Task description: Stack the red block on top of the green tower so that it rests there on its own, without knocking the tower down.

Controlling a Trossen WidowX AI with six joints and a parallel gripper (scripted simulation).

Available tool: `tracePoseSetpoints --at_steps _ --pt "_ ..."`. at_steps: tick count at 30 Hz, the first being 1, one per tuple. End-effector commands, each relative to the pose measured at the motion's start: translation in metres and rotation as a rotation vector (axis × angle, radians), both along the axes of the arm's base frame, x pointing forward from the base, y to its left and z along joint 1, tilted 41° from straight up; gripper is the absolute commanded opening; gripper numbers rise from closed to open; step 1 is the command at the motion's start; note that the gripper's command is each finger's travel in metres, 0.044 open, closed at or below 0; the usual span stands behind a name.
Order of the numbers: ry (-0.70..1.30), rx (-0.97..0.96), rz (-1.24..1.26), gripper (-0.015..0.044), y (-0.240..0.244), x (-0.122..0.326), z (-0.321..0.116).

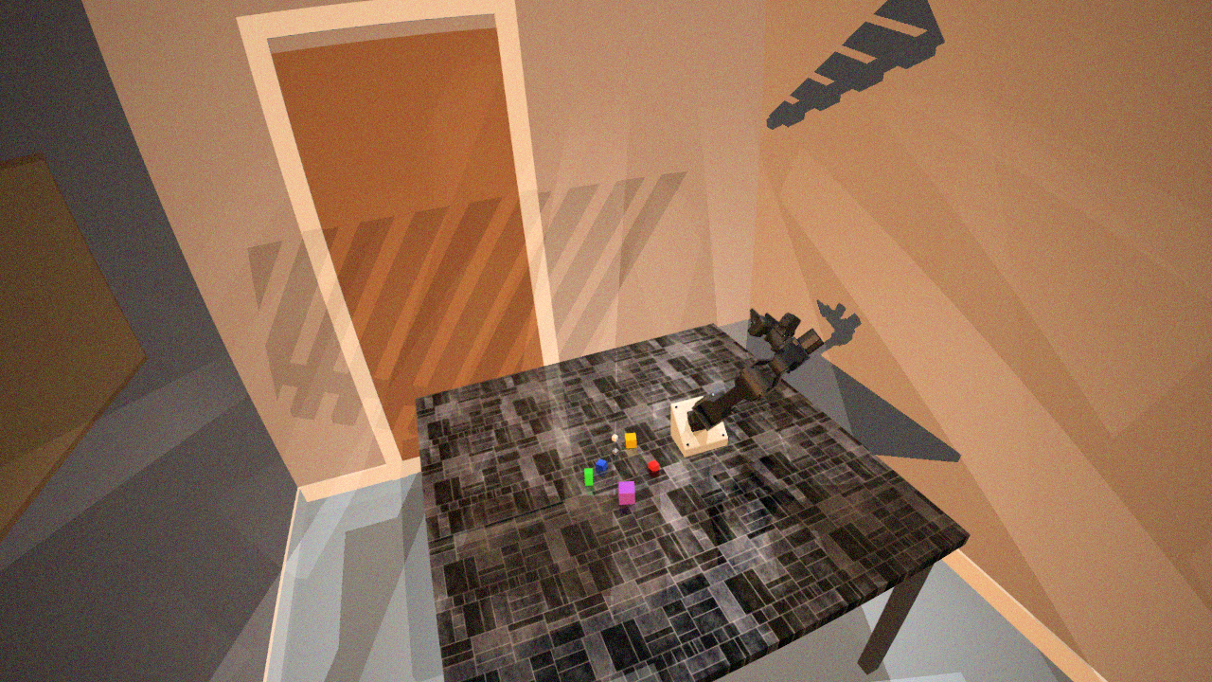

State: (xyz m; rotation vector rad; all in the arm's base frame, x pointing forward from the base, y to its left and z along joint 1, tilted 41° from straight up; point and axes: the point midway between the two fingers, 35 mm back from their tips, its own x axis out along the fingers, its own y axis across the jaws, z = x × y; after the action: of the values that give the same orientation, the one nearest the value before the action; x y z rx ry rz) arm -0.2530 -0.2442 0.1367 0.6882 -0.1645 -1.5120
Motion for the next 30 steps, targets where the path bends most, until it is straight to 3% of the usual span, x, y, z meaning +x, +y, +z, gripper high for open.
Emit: tracePoseSetpoints --at_steps 1,17,30 --pt "0.001 0.001 0.003 0.0426 -0.001 0.001 0.0" --pt "-0.007 0.113 0.34 0.044 -0.057 0.11 -0.015" --pt "-0.017 0.226 0.652 0.044 -0.069 0.218 -0.029"
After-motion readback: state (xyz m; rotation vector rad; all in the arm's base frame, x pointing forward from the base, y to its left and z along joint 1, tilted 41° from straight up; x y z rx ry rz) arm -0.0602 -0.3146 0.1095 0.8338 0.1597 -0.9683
